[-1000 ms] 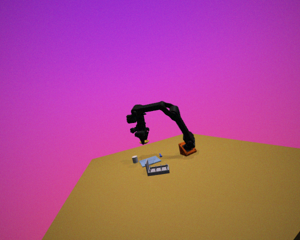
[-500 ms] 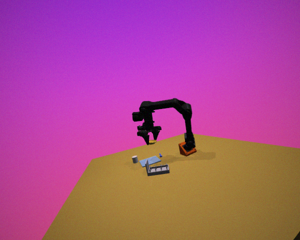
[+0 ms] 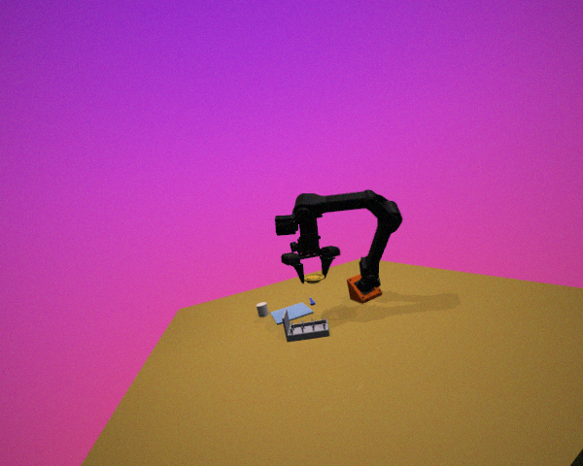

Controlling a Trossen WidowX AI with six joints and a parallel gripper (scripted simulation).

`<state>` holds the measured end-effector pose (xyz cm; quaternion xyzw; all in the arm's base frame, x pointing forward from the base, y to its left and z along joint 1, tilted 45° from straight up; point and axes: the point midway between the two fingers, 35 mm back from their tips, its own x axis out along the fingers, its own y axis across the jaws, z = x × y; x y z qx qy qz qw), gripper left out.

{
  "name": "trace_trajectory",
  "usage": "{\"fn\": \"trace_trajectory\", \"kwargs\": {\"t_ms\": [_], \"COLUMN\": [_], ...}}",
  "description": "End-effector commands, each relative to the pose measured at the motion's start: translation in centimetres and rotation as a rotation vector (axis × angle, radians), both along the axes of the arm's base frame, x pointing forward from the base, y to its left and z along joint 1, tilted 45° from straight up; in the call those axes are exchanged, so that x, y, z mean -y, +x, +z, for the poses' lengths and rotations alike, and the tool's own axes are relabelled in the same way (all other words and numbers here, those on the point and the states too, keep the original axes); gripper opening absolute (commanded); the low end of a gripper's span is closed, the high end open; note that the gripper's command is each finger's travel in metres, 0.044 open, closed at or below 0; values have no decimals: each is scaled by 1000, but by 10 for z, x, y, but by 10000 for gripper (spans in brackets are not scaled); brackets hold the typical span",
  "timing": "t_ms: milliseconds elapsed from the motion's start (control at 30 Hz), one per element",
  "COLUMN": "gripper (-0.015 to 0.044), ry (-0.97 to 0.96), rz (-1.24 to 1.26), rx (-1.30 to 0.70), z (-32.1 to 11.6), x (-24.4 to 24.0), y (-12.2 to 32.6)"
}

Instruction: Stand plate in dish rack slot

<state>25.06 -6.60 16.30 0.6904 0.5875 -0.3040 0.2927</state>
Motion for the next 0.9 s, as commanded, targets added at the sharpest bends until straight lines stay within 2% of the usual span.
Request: {"fn": "trace_trajectory", "kwargs": {"t_ms": [0, 333, 567, 867], "gripper": [0, 0, 0, 0], "ry": [24, 75, 61, -120], "rz": [-105, -332, -322, -203], "rx": [-77, -250, -251, -258], "z": [6, 17, 15, -10], "x": [-15, -46, -47, -57], "y": [-11, -36, -37, -44]}}
